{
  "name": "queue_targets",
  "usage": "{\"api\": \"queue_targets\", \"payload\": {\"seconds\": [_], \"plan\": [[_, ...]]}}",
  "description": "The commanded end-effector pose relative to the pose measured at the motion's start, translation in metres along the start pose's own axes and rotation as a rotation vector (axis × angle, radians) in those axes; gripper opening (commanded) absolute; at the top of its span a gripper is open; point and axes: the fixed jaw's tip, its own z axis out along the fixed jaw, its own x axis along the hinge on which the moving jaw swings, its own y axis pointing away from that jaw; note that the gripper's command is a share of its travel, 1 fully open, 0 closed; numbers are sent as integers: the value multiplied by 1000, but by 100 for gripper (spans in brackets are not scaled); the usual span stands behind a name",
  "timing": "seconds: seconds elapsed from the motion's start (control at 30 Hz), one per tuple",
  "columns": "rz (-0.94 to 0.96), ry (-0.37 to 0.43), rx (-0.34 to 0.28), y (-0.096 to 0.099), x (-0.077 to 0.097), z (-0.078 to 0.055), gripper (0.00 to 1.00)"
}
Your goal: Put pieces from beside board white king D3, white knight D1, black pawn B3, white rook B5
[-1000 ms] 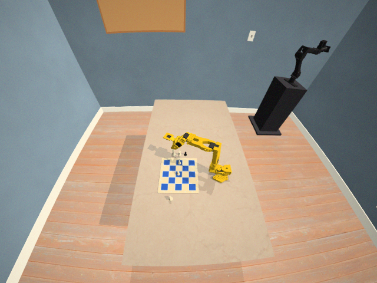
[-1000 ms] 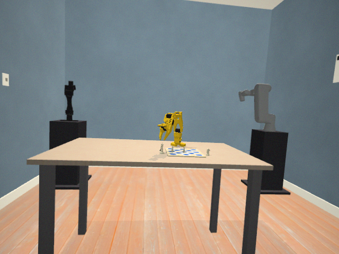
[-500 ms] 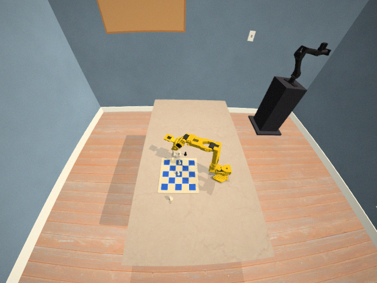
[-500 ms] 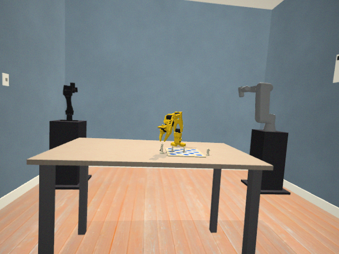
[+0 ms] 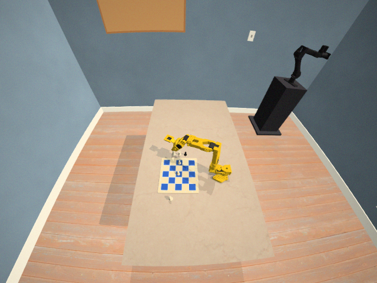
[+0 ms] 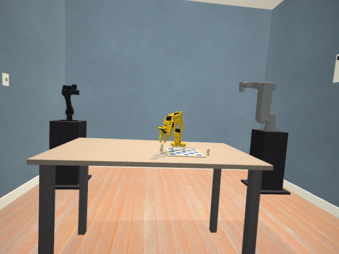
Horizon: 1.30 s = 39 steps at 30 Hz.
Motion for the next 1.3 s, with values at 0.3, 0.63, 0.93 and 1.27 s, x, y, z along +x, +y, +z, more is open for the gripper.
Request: {"api": "queue_targets", "payload": {"seconds": [0.3, 0.63, 0.93, 1.27], "plan": [[14, 2, 3, -2, 12, 19, 12], [14, 2, 3, -2, 18, 30, 12], [14, 2, 3, -2, 21, 35, 12], [14, 2, 3, -2, 22, 34, 12]]}}
